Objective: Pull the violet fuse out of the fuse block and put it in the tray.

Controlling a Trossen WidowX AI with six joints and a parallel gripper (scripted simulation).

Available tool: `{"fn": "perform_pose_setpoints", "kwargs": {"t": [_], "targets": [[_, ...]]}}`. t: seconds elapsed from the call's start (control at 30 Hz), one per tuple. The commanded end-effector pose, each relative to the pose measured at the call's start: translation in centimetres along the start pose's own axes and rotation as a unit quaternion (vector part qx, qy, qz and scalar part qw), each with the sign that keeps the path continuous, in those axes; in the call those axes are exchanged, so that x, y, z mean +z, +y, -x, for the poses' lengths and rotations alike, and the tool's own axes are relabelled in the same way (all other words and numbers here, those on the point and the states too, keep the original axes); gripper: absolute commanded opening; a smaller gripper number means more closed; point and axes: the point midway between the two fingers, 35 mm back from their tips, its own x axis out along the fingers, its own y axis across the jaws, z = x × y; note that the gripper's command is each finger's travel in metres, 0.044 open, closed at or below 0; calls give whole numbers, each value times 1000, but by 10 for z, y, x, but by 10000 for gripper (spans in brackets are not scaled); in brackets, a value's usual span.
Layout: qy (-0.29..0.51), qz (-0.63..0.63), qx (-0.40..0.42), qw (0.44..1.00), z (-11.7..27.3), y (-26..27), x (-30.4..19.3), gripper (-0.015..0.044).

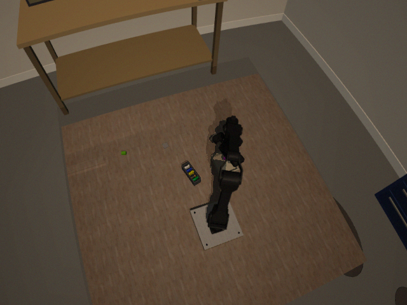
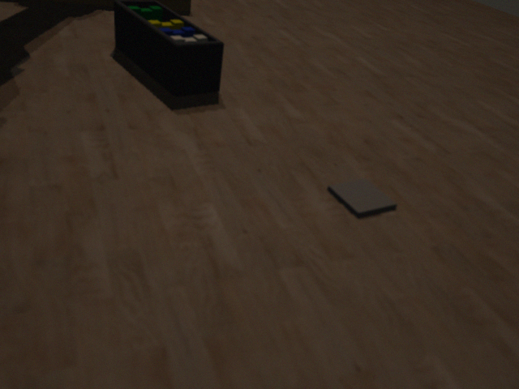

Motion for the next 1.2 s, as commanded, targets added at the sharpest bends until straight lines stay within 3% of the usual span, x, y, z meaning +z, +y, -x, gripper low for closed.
{"fn": "perform_pose_setpoints", "kwargs": {"t": [0.0,0.53,0.93,1.17], "targets": [[0,2,-2,1000,-8,-1,0,0],[0,2,-2,1000,-29,-1,0,0],[1,0,-1,1000,-26,-1,0,315],[0,2,-2,1000,11,-1,0,330]]}}
